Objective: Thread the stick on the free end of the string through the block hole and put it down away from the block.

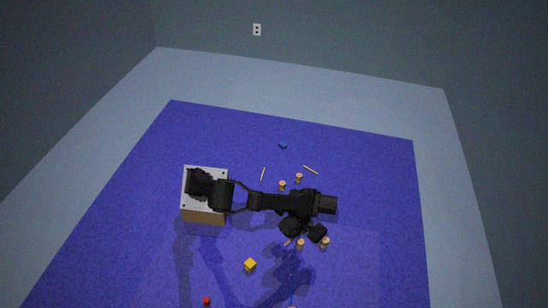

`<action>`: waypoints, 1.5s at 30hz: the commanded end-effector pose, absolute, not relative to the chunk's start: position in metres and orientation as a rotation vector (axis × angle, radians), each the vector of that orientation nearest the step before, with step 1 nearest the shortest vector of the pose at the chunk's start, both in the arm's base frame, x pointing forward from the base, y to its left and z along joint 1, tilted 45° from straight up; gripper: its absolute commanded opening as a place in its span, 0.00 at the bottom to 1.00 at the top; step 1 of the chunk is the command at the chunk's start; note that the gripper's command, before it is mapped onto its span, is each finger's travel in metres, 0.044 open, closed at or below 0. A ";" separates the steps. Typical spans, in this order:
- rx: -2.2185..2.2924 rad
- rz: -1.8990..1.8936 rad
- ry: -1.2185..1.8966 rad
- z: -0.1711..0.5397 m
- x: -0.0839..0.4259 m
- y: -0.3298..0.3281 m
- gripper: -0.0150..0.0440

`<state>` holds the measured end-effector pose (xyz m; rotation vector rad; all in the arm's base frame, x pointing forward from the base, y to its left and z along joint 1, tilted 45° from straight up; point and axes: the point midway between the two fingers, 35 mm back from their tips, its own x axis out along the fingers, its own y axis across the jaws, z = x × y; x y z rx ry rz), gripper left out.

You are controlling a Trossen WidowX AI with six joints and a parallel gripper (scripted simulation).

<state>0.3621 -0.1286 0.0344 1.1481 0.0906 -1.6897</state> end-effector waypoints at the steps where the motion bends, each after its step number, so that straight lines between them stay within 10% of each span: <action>1: 1.154 -1.684 0.087 0.033 0.367 -0.125 0.25; 45: 1.151 -1.687 0.083 0.002 0.338 -0.139 0.25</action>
